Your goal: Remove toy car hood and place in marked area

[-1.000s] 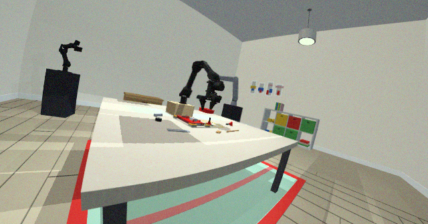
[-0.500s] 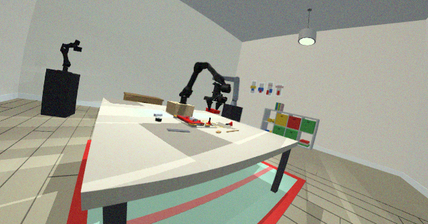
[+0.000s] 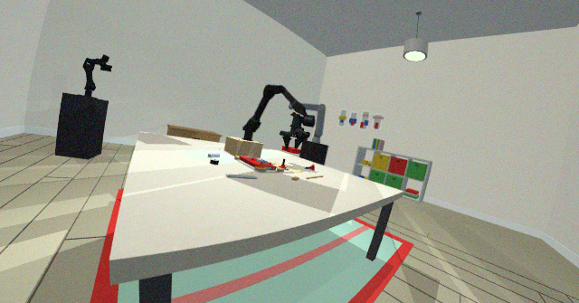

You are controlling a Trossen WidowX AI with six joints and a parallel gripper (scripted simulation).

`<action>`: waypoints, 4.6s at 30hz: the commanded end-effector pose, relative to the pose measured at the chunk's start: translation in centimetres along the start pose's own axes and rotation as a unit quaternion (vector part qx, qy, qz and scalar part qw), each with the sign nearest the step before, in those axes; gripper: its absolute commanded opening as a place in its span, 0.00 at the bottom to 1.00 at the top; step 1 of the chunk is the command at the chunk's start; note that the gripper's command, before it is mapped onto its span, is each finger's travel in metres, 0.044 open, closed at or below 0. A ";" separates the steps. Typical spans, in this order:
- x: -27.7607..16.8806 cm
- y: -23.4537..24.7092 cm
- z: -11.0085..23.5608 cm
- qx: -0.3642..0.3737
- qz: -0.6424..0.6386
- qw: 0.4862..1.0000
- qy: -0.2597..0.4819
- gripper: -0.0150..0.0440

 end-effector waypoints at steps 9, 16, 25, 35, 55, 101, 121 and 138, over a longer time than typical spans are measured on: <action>0.0 0.2 -1.1 0.001 -0.002 1.000 0.001 0.25; 0.0 0.2 -1.7 0.001 -0.002 1.000 0.001 0.25; 0.0 0.2 -2.5 0.001 -0.002 1.000 0.001 0.25; 0.1 0.3 -3.5 0.001 -0.002 1.000 0.001 0.25; 0.0 0.2 -5.3 0.001 -0.002 1.000 0.001 0.25; -0.2 0.1 -8.4 0.001 -0.002 1.000 0.001 0.25; -0.2 0.1 -9.4 0.001 -0.002 1.000 0.001 0.25; -0.2 0.1 -9.5 -0.001 0.000 1.000 0.001 0.74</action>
Point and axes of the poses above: the point midway between the two fingers, 35 mm back from their tips, its own z axis back along the fingers, its own y axis across the jaws, x = y × z, the point moved 8 cm from there along z, back along the fingers, and after that the axes turned 14 degrees about -z, right-handed, at the moved point
